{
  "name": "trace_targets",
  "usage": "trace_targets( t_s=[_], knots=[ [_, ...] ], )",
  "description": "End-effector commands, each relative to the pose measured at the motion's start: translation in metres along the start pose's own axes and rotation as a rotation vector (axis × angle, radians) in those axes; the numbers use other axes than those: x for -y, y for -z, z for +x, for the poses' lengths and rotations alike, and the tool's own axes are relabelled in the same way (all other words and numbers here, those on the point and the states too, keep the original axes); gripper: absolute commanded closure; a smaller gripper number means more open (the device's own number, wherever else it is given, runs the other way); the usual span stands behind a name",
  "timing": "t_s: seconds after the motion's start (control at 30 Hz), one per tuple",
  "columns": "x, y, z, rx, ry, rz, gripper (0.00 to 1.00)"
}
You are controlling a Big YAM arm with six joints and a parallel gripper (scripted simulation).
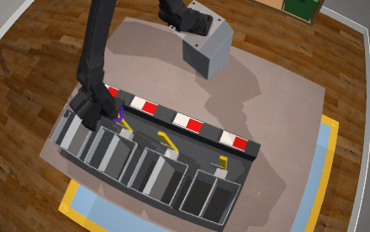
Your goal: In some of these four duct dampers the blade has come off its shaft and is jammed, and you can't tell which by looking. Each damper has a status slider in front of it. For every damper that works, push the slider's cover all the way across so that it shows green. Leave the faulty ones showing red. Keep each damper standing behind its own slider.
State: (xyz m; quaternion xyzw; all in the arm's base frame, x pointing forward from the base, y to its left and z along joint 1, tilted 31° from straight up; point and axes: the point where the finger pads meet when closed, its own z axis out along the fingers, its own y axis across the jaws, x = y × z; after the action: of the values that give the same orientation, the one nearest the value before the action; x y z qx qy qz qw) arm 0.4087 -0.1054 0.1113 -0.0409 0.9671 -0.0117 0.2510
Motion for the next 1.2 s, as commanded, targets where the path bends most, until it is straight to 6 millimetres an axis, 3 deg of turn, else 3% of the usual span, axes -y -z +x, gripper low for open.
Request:
trace_targets(
  t_s=[0.0,1.0,1.17],
  knots=[
    [-0.002,-0.01,0.006,-0.02,-0.01,-0.003,0.83],
    [0.002,-0.009,0.008,-0.024,-0.01,-0.008,0.83],
    [0.008,-0.003,-0.003,-0.011,-0.002,-0.015,0.83]
  ],
)
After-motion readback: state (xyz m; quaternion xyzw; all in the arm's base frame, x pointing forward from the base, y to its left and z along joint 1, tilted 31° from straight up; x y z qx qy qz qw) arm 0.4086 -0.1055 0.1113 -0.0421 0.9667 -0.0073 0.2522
